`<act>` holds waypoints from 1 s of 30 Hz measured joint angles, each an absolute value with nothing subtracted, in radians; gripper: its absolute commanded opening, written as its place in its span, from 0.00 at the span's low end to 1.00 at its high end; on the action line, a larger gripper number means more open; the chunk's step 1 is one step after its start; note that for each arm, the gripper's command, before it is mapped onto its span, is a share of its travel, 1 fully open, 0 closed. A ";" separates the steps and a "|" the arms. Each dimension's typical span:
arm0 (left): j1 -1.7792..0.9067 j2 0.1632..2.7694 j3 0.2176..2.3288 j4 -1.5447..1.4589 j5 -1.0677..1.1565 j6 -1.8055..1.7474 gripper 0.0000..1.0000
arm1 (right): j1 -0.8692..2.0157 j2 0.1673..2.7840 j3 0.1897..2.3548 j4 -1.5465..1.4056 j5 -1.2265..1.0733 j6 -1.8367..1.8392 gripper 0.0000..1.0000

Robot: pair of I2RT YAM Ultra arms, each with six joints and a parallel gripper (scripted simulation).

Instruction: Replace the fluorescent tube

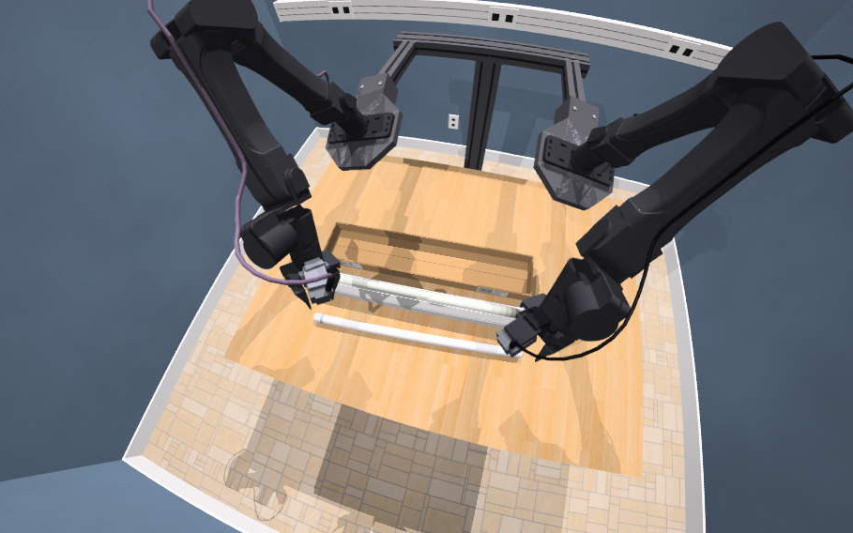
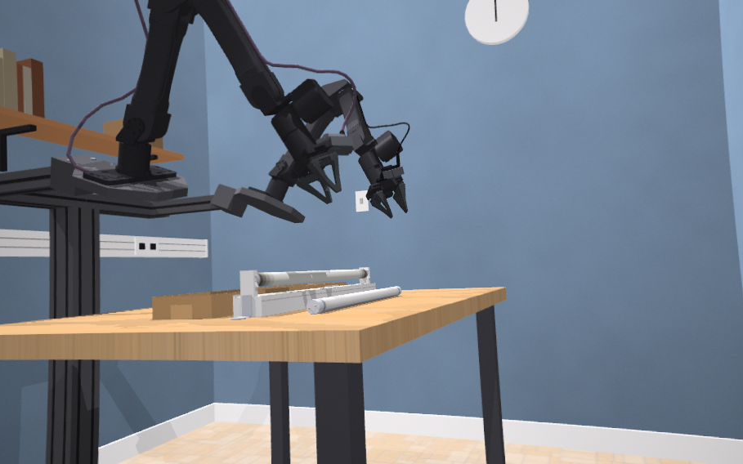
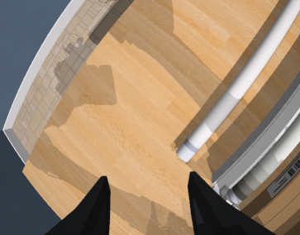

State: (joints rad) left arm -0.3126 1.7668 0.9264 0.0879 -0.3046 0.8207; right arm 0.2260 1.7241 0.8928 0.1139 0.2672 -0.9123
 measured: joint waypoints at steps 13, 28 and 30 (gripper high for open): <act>-0.453 2.087 0.875 0.117 -0.427 1.159 0.49 | 0.327 2.025 0.827 0.150 0.375 -1.290 0.49; -0.479 2.157 0.854 0.122 -0.450 1.221 0.49 | 0.345 2.082 0.805 0.166 0.394 -1.362 0.49; -0.479 2.157 0.854 0.121 -0.449 1.220 0.49 | 0.345 2.082 0.805 0.167 0.393 -1.360 0.49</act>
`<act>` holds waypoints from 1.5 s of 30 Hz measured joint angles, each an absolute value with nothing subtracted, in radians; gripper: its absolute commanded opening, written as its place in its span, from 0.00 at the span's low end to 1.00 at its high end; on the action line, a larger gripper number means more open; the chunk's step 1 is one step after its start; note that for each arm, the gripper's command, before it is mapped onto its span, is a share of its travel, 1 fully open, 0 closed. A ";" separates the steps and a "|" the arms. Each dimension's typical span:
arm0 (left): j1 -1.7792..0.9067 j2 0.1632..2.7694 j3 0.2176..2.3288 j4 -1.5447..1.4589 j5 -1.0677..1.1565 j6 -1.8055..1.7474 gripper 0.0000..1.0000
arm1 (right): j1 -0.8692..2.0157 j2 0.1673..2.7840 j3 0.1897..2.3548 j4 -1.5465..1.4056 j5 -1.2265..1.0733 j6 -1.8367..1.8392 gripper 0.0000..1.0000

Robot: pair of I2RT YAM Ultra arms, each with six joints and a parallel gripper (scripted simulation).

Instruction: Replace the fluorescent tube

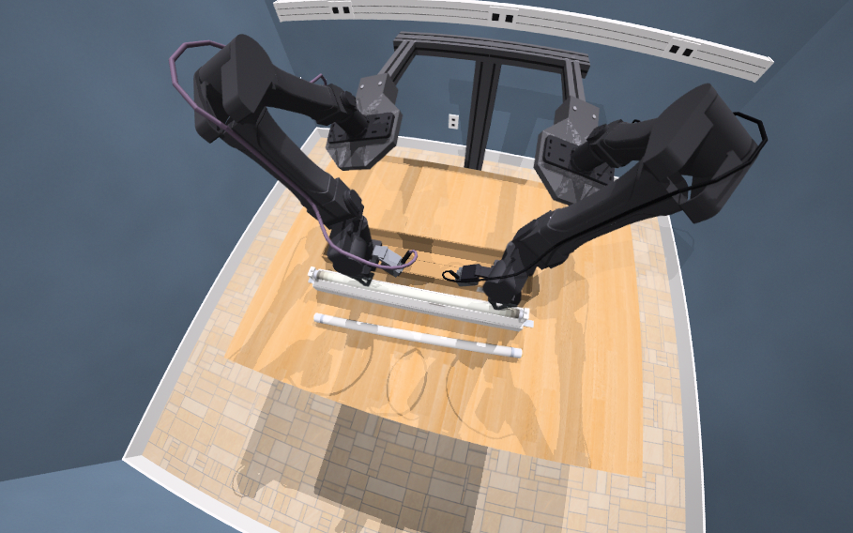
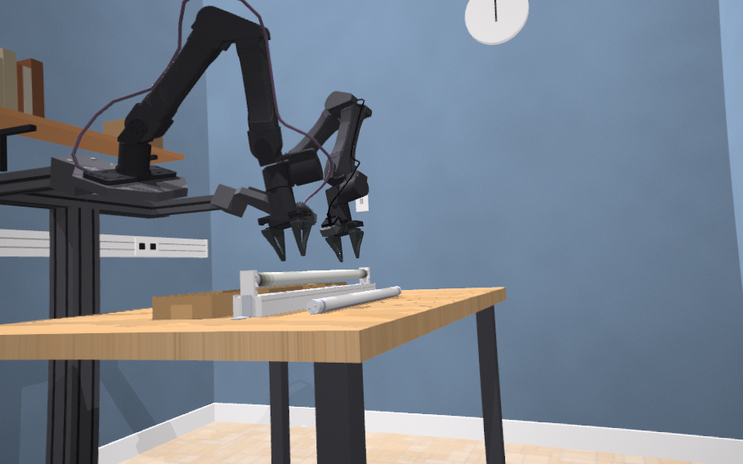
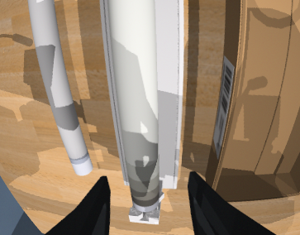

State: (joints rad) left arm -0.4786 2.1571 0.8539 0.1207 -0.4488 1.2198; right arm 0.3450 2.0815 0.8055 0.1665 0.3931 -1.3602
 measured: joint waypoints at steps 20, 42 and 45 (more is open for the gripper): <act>-0.442 2.246 0.888 0.188 -0.434 1.249 0.49 | 0.309 2.192 0.850 0.214 0.376 -1.388 0.49; -0.409 2.340 0.946 0.245 -0.418 1.285 0.49 | 0.284 2.280 0.897 0.278 0.363 -1.416 0.49; -0.408 2.338 0.946 0.244 -0.418 1.285 0.11 | 0.282 2.278 0.900 0.280 0.363 -1.416 0.49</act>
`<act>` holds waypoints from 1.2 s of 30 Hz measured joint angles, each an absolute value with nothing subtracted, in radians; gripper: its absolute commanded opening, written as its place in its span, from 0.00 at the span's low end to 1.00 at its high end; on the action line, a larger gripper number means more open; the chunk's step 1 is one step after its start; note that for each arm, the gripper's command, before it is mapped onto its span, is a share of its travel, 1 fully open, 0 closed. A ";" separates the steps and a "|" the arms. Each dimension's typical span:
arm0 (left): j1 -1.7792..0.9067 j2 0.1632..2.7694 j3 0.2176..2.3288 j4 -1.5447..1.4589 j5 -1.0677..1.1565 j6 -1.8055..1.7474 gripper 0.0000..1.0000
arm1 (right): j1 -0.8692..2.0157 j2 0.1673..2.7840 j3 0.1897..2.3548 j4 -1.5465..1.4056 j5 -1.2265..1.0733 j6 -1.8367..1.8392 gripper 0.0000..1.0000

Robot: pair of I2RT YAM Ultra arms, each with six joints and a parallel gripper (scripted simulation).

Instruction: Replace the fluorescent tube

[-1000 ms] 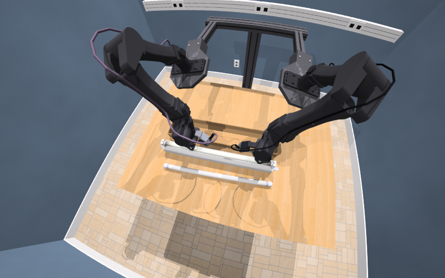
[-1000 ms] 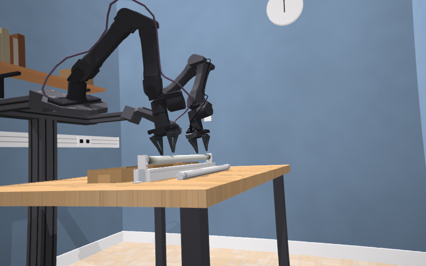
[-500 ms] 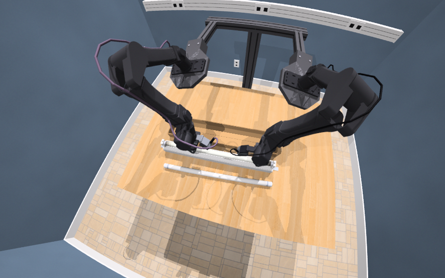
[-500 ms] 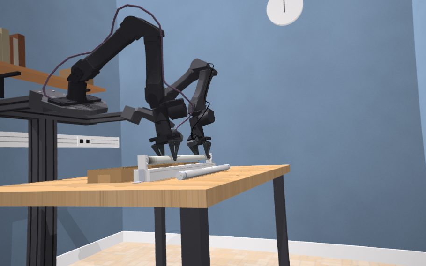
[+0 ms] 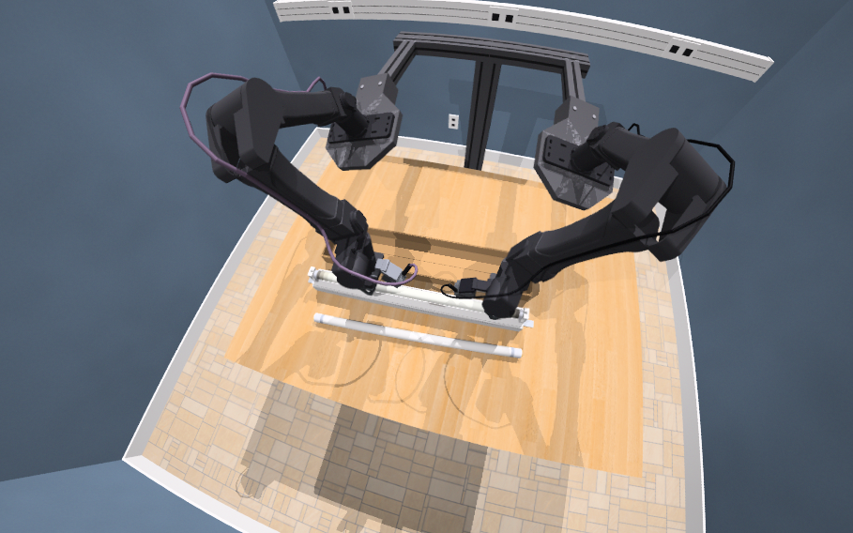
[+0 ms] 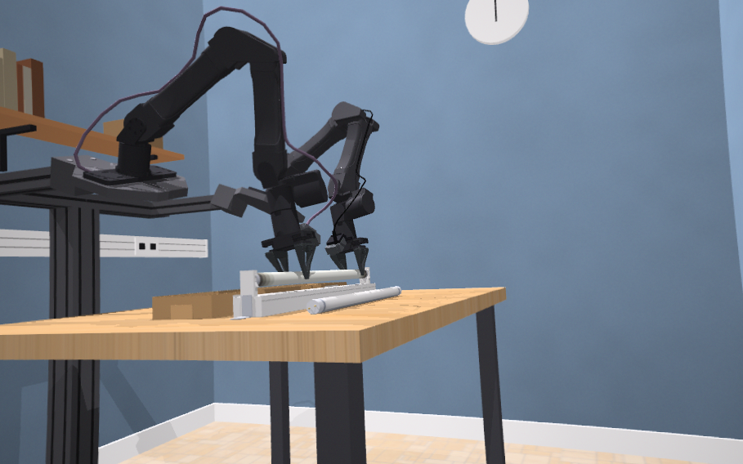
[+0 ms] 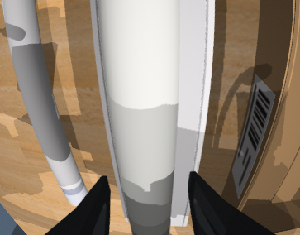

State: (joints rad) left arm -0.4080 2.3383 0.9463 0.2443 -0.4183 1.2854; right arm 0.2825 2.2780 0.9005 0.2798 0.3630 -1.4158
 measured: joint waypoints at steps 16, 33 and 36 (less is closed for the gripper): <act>-0.408 2.338 0.946 0.246 -0.419 1.284 0.11 | 0.282 2.278 0.900 0.280 0.362 -1.416 0.49; -0.408 2.338 0.946 0.246 -0.419 1.284 0.11 | 0.282 2.278 0.900 0.279 0.362 -1.416 0.11; -0.408 2.338 0.946 0.246 -0.419 1.284 0.11 | 0.282 2.278 0.900 0.279 0.362 -1.416 0.11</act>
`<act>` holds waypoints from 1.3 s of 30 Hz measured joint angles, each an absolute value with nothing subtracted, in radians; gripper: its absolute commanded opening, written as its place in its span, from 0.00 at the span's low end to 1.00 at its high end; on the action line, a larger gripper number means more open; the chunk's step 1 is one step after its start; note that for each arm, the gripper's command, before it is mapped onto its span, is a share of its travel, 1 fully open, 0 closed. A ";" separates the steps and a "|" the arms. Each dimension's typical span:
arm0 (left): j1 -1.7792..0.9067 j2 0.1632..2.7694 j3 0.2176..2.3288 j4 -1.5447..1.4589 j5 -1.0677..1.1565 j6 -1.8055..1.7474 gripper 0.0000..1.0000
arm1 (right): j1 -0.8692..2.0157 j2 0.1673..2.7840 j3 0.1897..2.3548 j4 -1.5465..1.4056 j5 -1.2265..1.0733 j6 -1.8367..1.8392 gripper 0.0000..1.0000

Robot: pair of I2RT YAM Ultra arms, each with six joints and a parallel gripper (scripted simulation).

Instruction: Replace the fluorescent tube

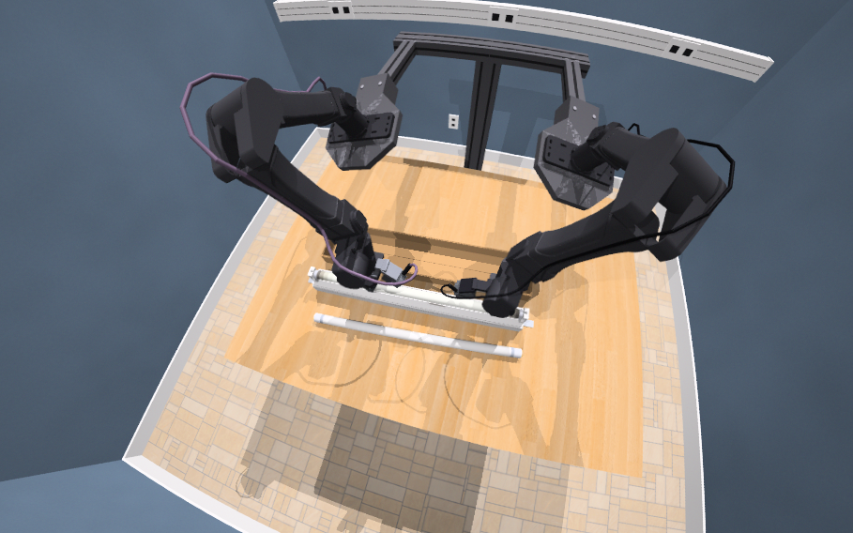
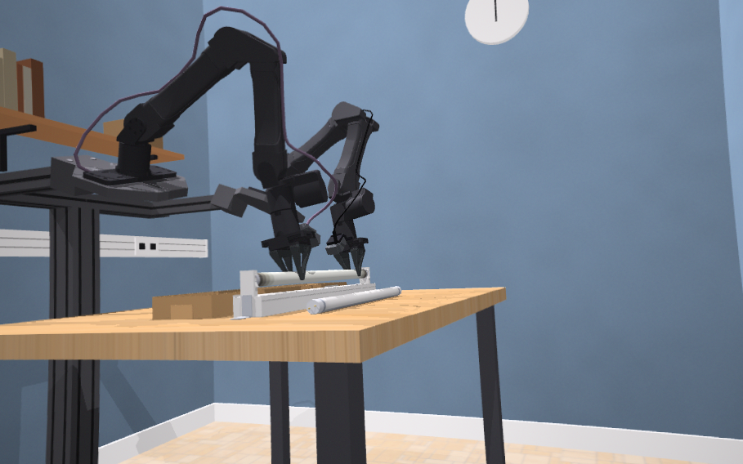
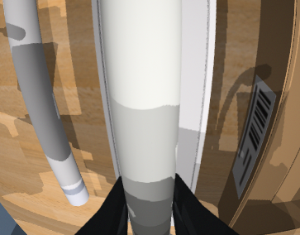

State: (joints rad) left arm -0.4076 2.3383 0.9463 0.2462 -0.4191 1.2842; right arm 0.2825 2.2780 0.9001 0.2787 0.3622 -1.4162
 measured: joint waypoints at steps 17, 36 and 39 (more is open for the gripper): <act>-0.402 2.336 0.982 0.171 -0.405 1.273 0.11 | 0.279 2.276 0.937 0.202 0.353 -1.406 0.11; -0.384 2.347 1.105 -0.059 -0.362 1.245 0.11 | 0.268 2.290 1.065 -0.036 0.327 -1.373 0.11; -0.384 2.349 1.116 -0.081 -0.361 1.241 0.11 | 0.268 2.292 1.076 -0.057 0.327 -1.370 0.11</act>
State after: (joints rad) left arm -0.3840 2.3493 1.1164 -0.0807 -0.3607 1.2411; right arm 0.2684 2.2925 1.0763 -0.0574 0.3267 -1.3697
